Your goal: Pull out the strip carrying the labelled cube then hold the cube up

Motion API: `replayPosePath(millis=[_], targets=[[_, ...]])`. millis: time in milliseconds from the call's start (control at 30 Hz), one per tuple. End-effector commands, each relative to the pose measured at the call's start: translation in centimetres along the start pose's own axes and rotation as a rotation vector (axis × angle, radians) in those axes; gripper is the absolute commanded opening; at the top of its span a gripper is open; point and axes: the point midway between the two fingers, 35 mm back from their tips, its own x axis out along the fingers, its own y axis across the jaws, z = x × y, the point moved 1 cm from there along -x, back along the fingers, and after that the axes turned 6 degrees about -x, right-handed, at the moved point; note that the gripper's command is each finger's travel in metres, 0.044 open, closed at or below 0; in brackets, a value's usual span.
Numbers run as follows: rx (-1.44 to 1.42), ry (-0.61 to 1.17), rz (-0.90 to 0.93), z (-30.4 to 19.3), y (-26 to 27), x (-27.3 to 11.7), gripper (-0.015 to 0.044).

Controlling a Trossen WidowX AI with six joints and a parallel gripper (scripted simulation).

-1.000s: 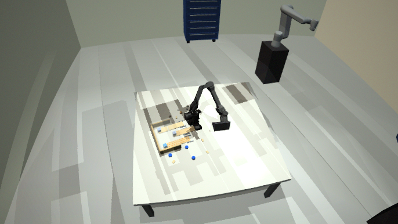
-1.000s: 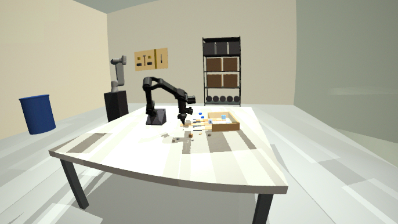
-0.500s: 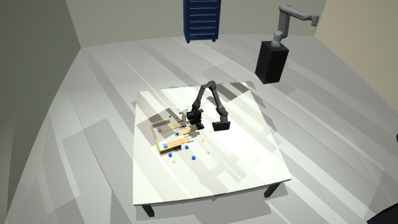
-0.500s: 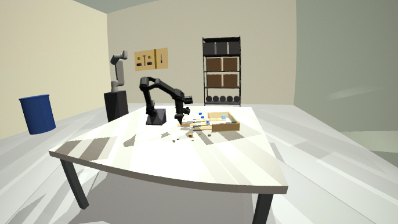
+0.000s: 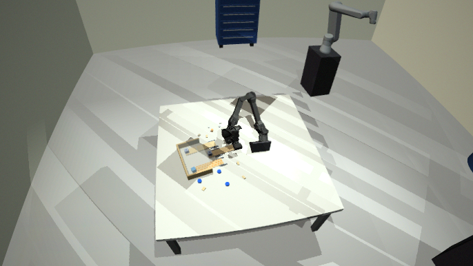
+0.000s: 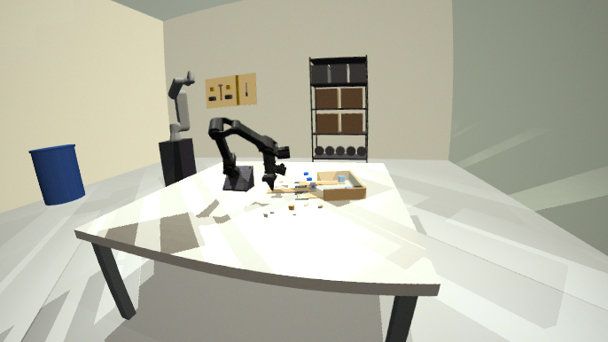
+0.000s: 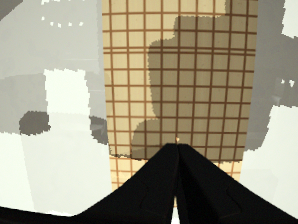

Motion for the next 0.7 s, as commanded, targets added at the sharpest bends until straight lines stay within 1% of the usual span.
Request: replayPosePath(millis=[0,667], targets=[[-0.009,0.03,0.005,-1.43,0.28,0.52,0.0],[-0.009,0.03,0.005,-1.97,0.32,0.51,0.0]])
